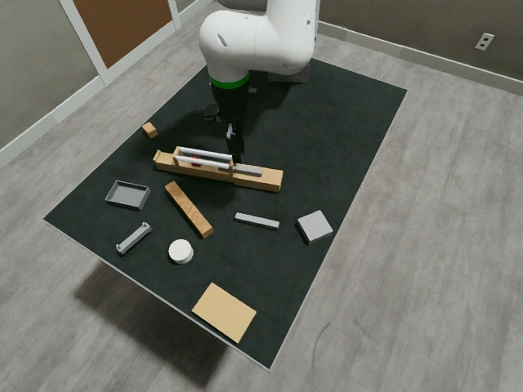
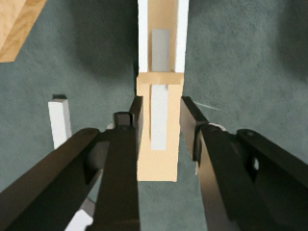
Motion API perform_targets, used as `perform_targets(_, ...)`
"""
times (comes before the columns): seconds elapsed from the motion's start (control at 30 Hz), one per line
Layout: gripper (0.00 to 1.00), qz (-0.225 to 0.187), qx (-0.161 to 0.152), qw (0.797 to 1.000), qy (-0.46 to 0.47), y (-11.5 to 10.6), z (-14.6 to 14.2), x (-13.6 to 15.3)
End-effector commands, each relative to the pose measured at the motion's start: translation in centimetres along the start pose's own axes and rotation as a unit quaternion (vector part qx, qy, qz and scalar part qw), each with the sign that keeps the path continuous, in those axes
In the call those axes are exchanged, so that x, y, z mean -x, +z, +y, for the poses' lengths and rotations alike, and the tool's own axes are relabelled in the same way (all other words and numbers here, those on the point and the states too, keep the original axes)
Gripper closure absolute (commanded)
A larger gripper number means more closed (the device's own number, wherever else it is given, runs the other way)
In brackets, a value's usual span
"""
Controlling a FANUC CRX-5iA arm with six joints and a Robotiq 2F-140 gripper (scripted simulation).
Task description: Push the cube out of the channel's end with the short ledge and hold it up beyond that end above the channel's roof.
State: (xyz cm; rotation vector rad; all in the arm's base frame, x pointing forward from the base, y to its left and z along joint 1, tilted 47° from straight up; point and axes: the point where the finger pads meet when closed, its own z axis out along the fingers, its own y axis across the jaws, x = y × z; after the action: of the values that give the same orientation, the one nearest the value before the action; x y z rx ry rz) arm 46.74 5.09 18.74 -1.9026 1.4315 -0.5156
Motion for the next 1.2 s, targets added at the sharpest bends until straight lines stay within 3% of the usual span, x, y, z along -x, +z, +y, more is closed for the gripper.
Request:
perform_targets(0.0,0.70,0.000,-0.001,1.000,0.000,0.0,-0.1,0.0)
perform_targets(0.13,0.70,0.000,0.000,1.000,0.000,0.0,-0.2,0.1)
perform_targets(0.17,0.70,-0.001,0.001,1.000,0.001,0.0,-1.3,0.5)
perform_targets(0.23,0.70,-0.002,0.004,1.000,0.005,0.1,-6.3,3.1)
perform_targets(0.53,0.70,0.001,-0.001,1.000,0.018,0.0,-15.6,9.1)
perform_targets(1.17,0.70,0.001,-0.001,1.000,0.018,0.0,-15.6,9.1)
